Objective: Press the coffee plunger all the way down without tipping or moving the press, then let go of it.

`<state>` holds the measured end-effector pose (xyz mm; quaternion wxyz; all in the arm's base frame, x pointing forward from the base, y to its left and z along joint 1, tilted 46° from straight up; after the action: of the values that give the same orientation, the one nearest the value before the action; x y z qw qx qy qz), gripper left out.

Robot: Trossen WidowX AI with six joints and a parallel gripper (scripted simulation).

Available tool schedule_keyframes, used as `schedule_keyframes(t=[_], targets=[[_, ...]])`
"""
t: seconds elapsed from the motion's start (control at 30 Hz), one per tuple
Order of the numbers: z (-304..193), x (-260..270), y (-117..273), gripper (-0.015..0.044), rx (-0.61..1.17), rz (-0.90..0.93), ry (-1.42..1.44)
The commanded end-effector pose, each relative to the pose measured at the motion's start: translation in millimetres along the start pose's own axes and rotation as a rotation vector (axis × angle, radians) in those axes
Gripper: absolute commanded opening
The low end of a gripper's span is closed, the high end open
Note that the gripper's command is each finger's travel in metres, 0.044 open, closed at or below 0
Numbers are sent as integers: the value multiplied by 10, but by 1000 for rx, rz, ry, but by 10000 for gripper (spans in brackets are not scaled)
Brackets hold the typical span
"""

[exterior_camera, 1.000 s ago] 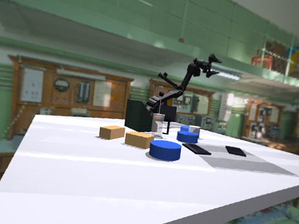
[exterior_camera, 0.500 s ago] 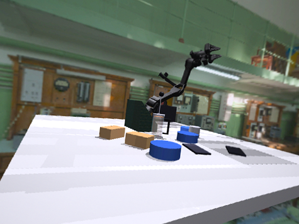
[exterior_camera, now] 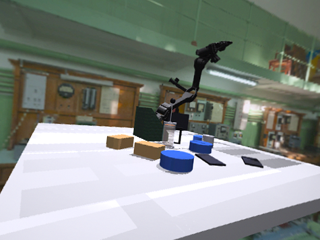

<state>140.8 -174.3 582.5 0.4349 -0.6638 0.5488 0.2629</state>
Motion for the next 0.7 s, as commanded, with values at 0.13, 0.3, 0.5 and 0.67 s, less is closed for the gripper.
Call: schedule_keyframes(t=[0.13, 0.3, 0.5, 0.67], targets=[[-138, 1225, 125, 440, 87, 254, -594], [-20, 1947, 326, 440, 165, 412, -990], [335, 2709, 670, 440, 286, 602, -1499], [801, 3195, 1013, 440, 416, 765, -1962]])
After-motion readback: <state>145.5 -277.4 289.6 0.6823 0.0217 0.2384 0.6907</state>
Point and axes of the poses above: the point midway between the two fingers, 35 mm back from their tips, its own y axis back along the fingers, its own x axis across the jaws, z = x × y, the point moved 8 cm from there along y, back along the fingers, and after that the axes turned 12 degrees about y, right-handed, at the moved point
